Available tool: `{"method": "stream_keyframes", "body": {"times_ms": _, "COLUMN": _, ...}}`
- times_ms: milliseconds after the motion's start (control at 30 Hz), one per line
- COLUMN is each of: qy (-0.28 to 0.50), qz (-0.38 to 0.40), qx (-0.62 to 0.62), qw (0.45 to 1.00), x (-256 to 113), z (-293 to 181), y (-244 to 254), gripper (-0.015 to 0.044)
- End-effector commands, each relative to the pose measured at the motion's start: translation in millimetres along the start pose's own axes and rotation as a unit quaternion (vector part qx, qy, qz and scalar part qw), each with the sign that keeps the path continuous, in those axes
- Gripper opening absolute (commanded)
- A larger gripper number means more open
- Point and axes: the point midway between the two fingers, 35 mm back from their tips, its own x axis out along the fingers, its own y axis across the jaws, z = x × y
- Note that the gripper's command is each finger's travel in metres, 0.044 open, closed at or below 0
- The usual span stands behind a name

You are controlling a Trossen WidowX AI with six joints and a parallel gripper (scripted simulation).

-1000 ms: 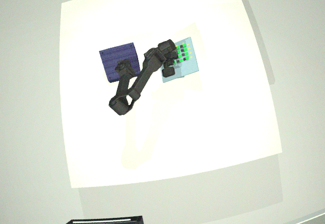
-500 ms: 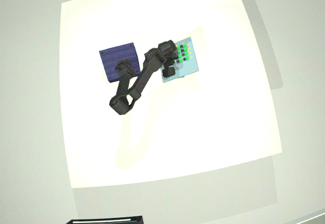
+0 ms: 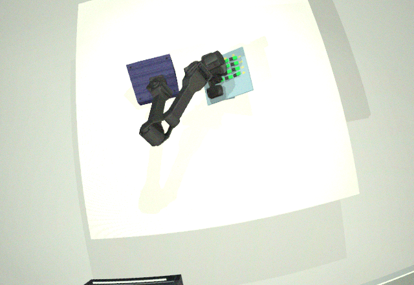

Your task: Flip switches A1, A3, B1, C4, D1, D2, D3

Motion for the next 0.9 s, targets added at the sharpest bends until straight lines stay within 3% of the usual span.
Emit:
{"method": "stream_keyframes", "body": {"times_ms": 0, "qy": 0.001, "qz": 0.002, "qx": -0.003, "qw": 1.0, "x": 0.6, "z": -0.3, "y": 1.1, "gripper": 0.0}}
{"method": "stream_keyframes", "body": {"times_ms": 867, "qy": 0.001, "qz": 0.002, "qx": -0.003, "qw": 1.0, "x": 4.0, "z": -0.2, "y": 1.1, "gripper": 0.0}}
